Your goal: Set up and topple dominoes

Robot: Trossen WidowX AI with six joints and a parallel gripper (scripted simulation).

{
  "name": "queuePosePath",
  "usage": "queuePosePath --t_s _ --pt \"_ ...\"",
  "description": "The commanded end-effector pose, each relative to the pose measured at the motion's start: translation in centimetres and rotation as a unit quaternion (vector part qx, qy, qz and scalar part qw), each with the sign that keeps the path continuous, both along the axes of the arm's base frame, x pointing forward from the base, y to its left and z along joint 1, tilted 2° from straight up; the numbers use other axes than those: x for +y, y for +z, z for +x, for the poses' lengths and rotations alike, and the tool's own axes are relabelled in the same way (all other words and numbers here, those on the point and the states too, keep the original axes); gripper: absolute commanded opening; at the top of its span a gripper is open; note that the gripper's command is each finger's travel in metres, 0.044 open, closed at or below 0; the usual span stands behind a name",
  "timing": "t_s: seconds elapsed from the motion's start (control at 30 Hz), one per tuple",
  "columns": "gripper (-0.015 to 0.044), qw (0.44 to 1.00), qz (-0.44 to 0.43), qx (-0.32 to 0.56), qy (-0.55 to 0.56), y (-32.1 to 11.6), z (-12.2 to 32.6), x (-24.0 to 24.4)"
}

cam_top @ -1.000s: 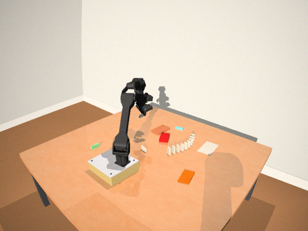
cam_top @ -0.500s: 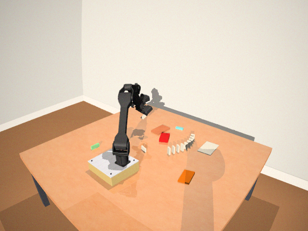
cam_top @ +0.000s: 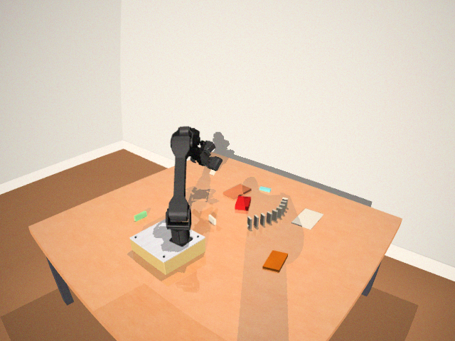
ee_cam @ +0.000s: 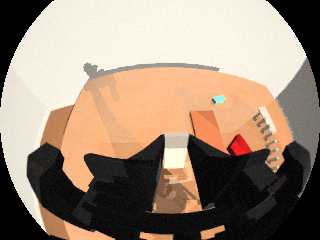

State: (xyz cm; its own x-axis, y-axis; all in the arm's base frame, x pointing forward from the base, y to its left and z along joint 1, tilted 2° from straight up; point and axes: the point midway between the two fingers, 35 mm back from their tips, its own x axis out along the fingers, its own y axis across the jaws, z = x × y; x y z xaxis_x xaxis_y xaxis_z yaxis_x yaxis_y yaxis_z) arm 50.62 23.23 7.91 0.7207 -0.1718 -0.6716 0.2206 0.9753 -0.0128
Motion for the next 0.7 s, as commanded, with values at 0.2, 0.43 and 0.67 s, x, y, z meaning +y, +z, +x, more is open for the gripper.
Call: queuePosePath --t_s 0.2,0.43,0.67 --pt "0.0107 0.995 -0.038 -0.088 0.0 0.1 -0.5 0.7" --pt "0.0107 0.988 -0.056 -0.14 -0.009 0.3 -1.3 0.9" --pt "0.0107 0.978 -0.074 -0.191 -0.025 0.6 -2.6 0.7"
